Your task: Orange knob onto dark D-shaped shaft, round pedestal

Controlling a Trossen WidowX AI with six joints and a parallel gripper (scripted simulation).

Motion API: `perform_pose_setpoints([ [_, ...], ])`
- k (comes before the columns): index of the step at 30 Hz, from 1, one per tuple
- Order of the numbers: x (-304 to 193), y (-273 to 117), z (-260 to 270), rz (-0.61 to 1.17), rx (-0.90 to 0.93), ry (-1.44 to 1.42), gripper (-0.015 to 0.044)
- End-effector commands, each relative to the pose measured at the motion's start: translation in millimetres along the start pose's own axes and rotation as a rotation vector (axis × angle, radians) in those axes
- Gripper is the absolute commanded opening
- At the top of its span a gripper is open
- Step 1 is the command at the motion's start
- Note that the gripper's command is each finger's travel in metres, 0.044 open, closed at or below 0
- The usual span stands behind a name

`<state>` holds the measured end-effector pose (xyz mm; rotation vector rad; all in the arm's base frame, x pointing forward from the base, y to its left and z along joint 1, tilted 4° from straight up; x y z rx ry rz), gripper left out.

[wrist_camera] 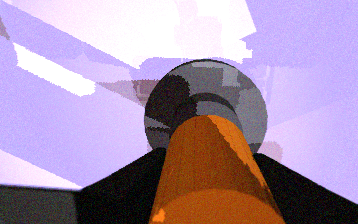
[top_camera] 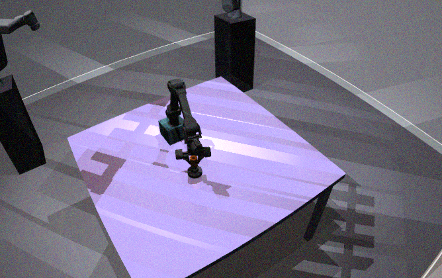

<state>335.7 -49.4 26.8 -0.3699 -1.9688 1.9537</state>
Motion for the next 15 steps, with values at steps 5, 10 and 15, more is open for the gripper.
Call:
perform_pose_setpoints([
  [5, -3.5, -3.3, -0.9, 0.007, -0.003, 0.3, 0.0],
  [10, -3.7, -2.1, -1.1, 0.006, -0.005, 0.65, 0.0],
  [15, -3.0, -0.4, -1.3, 0.006, -0.006, 0.956, 0.0],
])
Point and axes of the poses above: the point midway between the two fingers, 35 mm back from their tips, its own y axis out along the fingers, its own z axis across the jaws, x = y × z, the point moved 5 cm from there along -y, back along the fingers, and after that the axes turned 1 degree about -y, right-handed, at the moved point
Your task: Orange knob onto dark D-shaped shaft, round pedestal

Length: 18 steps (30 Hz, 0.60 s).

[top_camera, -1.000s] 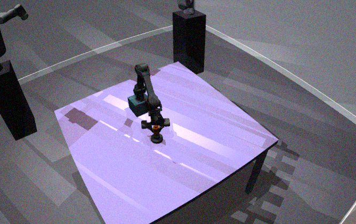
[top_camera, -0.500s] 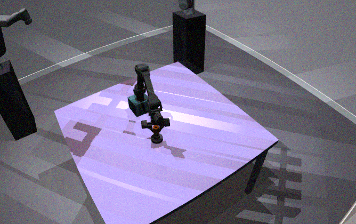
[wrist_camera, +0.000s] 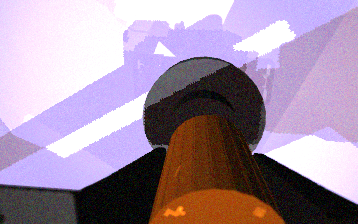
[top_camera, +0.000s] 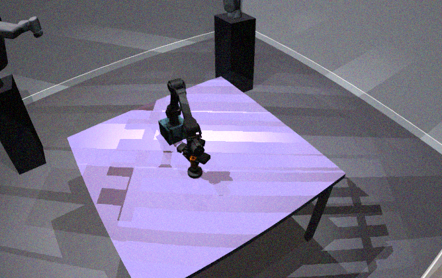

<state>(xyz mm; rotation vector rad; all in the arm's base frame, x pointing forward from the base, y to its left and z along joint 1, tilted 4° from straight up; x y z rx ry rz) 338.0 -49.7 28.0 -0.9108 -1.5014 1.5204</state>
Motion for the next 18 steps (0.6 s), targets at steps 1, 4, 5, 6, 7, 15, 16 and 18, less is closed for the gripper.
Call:
perform_pose_setpoints([
  [1, -0.2, 1.3, -1.0, 0.003, -0.004, 0.32, 0.0],
  [4, 0.4, 2.2, -0.8, 0.002, -0.004, 0.52, 0.0],
  [5, 0.5, 2.5, -0.8, 0.002, -0.004, 0.588, 0.0],
  [6, 0.7, 2.8, -0.7, 0.002, -0.005, 0.656, 0.0],
  [7, 0.8, 3.0, -0.7, 0.002, -0.005, 0.724, 0.0],
  [15, 2.1, 3.6, 0.6, 0.001, -0.005, 1.277, 0.0],
  [16, 2.1, 3.5, 0.7, 0.0, -0.005, 1.346, 0.0],
  [18, 2.0, 3.1, 0.8, 0.0, -0.005, 1.485, 0.0],
])
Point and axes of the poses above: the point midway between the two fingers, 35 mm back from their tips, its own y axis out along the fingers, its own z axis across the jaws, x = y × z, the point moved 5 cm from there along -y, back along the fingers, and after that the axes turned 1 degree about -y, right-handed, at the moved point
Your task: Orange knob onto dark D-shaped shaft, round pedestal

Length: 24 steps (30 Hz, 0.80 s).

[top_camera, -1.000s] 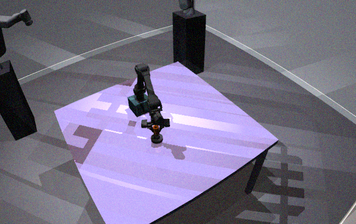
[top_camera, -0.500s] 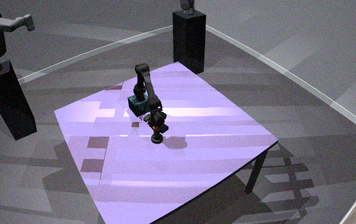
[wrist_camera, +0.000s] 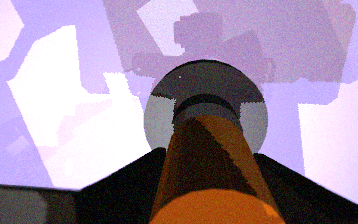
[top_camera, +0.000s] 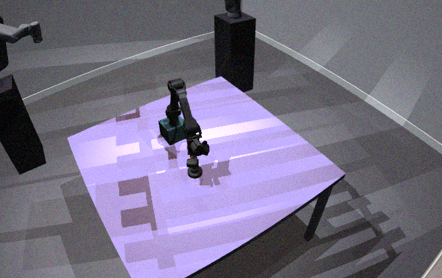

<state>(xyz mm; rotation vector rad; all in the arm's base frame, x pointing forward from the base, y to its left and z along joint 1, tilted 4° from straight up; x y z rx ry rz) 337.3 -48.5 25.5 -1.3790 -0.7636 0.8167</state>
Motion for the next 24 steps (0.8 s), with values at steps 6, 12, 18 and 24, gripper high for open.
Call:
perform_pose_setpoints([
  [6, -0.7, -1.2, 0.2, -0.001, -0.002, 0.914, 0.0],
  [12, -1.3, -5.4, -2.4, -0.001, -0.002, 1.227, 0.0],
  [18, -2.1, -5.7, -3.8, -0.002, -0.002, 1.227, 0.0],
  [24, -1.8, -5.0, -6.8, -0.002, -0.002, 1.227, 0.0],
])
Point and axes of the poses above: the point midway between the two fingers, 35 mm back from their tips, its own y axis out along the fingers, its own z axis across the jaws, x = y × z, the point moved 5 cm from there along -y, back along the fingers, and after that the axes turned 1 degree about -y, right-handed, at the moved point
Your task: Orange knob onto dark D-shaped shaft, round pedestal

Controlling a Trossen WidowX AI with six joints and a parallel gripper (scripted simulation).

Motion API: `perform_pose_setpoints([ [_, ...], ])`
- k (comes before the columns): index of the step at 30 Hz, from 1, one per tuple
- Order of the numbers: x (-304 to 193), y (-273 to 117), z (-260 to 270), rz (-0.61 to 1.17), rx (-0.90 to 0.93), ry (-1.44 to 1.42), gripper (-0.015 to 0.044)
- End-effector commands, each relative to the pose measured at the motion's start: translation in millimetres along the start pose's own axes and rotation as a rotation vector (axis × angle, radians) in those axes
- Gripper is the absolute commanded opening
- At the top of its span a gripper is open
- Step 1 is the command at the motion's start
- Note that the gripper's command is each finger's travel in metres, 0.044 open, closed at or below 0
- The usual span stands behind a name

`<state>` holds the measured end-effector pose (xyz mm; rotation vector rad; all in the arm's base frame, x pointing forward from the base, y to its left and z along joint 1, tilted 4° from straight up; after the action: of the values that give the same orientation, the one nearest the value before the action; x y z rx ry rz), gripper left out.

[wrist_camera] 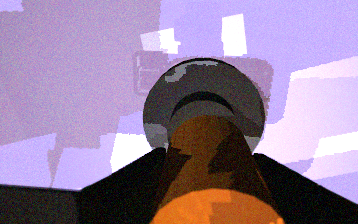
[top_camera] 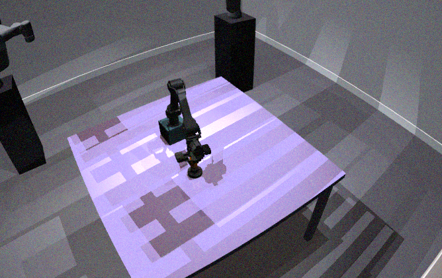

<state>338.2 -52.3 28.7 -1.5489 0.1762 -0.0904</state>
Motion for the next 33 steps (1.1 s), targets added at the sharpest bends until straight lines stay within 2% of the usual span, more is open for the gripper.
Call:
perform_pose_setpoints([
  [1, 5.0, -1.1, -0.3, -0.007, -0.002, 0.036, 0.0],
  [33, -0.8, 3.5, 0.8, -0.007, -0.002, 0.036, 0.0],
])
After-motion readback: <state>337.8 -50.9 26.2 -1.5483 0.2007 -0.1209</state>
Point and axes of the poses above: the point midway between the two fingers, 35 mm back from their tips, its own y axis out along the fingers, its own z axis across the jaws, x = y × z, the point moved 5 cm from there along -y, back along the fingers, and after that the axes turned 1 degree about -y, right-handed, at the moved point
